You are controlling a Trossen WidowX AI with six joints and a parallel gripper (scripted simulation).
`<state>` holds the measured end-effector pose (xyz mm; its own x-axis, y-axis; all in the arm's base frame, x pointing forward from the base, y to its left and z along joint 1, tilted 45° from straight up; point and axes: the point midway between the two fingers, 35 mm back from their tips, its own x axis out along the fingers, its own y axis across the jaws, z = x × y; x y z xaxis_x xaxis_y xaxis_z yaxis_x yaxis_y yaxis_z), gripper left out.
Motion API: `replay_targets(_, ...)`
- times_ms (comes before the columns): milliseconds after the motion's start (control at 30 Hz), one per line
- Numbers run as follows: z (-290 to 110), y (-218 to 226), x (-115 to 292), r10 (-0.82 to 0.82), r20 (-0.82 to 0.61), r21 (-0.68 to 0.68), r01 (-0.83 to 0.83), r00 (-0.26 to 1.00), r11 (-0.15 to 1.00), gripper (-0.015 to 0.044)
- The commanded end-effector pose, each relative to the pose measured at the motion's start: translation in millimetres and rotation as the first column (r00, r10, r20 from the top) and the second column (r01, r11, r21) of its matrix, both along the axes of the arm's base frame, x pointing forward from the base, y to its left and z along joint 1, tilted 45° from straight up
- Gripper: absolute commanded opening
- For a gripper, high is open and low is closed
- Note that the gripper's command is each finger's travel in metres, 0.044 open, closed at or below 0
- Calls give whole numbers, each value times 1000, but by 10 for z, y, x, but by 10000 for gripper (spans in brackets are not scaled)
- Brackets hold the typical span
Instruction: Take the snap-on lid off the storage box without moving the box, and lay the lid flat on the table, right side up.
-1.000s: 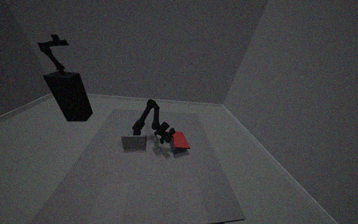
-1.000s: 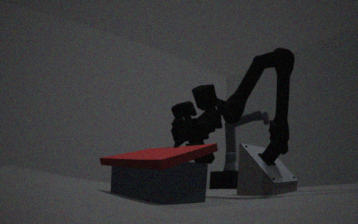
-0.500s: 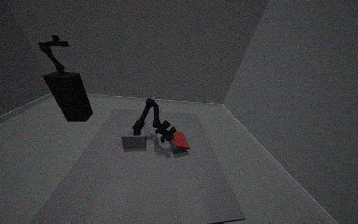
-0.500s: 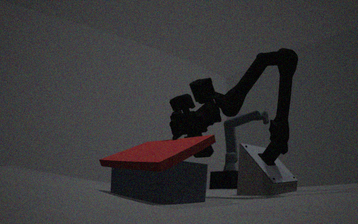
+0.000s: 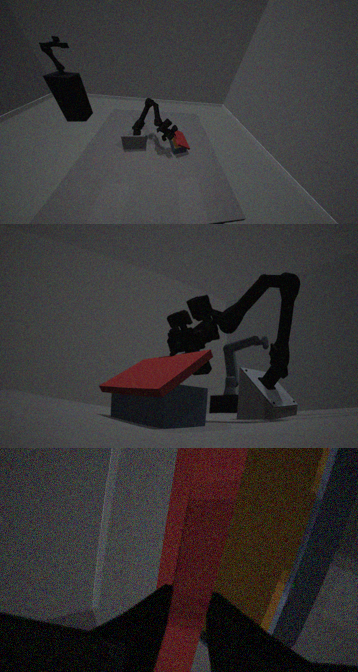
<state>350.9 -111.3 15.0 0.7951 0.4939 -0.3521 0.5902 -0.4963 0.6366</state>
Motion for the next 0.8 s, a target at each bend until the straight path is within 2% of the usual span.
replay_targets(0, 77, -66, 55, -1, 13, -9, 1, 1000, 1000, 0)
replay_targets(767, 312, -268, 152, -1, 13, -10, 1, 1000, 1000, 0)
